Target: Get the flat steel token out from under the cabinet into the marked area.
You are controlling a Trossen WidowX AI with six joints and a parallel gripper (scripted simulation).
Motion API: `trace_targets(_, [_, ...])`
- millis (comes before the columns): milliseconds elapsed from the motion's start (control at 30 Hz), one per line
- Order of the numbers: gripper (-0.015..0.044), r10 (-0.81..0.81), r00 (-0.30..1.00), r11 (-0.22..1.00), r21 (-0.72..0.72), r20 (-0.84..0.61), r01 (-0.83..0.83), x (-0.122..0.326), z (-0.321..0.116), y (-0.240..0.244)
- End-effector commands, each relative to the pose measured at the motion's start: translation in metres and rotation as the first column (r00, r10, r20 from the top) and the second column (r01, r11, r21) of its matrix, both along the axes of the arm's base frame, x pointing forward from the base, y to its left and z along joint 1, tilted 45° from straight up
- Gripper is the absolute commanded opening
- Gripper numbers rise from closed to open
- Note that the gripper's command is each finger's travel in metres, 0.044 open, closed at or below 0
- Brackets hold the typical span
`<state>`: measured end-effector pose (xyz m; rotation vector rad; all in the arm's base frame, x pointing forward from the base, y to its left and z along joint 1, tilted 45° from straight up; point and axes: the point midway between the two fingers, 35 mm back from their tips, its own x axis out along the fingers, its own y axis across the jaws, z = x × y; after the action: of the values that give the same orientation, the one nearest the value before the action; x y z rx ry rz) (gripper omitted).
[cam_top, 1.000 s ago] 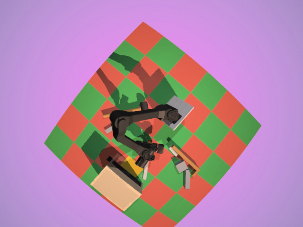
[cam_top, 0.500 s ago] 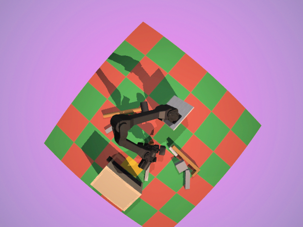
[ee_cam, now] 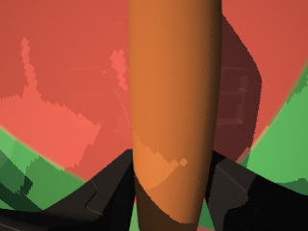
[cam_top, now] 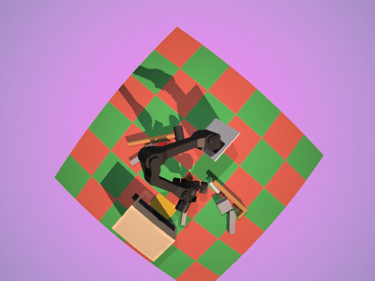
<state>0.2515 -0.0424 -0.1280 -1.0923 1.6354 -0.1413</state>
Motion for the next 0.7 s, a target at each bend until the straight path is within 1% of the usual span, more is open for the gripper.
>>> trace_targets(0, [0.0000, 0.008, 1.000, 1.000, 0.006, 0.003, -0.008, -0.001, -0.004, 0.007])
trace_targets(667, [0.0000, 0.008, 1.000, 1.000, 0.007, 0.003, -0.008, -0.007, -0.017, 0.020])
